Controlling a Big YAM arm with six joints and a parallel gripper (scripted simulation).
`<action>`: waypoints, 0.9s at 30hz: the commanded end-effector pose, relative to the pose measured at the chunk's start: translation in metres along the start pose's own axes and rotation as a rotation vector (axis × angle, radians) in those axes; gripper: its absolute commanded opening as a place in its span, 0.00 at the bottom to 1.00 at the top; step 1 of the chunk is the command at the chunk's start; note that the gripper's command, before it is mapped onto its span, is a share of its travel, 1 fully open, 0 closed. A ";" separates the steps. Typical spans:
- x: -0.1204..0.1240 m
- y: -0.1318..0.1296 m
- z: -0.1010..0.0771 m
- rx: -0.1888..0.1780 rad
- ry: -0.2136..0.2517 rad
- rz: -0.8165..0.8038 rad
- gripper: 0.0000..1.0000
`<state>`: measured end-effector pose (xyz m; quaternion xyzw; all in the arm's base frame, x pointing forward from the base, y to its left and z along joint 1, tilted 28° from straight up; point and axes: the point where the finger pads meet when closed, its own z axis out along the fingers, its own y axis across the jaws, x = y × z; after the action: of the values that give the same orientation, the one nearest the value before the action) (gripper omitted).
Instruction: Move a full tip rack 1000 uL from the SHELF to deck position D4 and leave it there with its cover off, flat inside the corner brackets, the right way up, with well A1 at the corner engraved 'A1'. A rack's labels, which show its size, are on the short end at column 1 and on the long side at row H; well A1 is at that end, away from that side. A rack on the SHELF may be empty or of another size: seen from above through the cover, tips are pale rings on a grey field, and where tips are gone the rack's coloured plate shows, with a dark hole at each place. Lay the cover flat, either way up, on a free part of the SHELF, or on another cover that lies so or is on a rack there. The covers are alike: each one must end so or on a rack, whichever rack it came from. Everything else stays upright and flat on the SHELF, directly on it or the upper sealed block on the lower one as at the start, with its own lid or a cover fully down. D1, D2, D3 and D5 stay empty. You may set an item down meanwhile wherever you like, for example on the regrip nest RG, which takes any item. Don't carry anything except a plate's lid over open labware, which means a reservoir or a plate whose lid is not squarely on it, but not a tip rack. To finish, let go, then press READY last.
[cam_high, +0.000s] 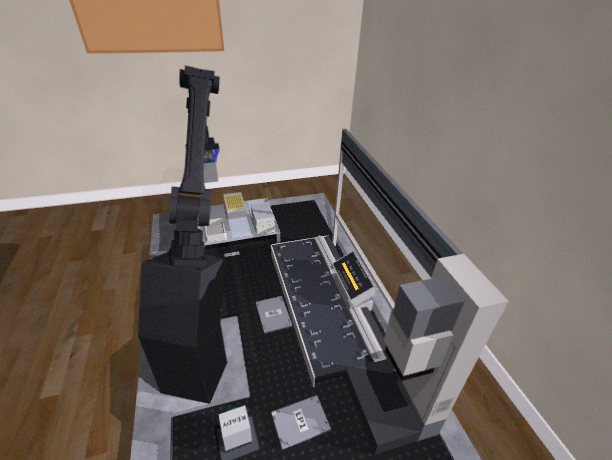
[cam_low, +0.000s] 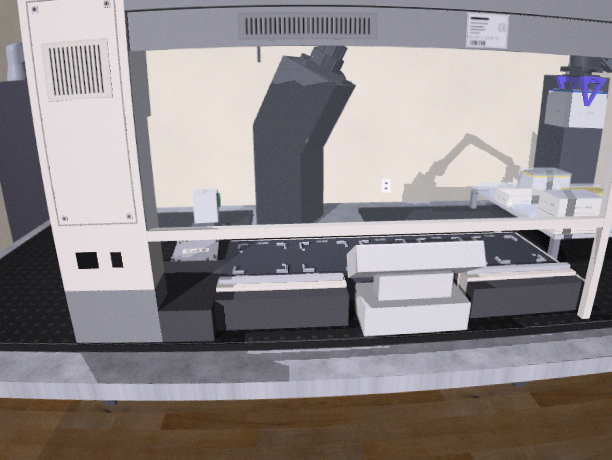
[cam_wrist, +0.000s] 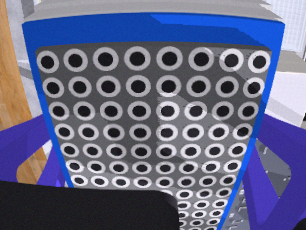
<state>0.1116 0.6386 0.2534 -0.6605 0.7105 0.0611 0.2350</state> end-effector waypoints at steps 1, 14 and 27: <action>-0.031 0.002 -0.057 0.001 -0.101 0.004 0.00; -0.020 0.007 -0.036 -0.003 -0.060 -0.006 0.00; -0.020 0.007 -0.036 -0.003 -0.060 -0.006 0.00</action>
<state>0.1107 0.6392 0.2592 -0.6603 0.7097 0.0628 0.2375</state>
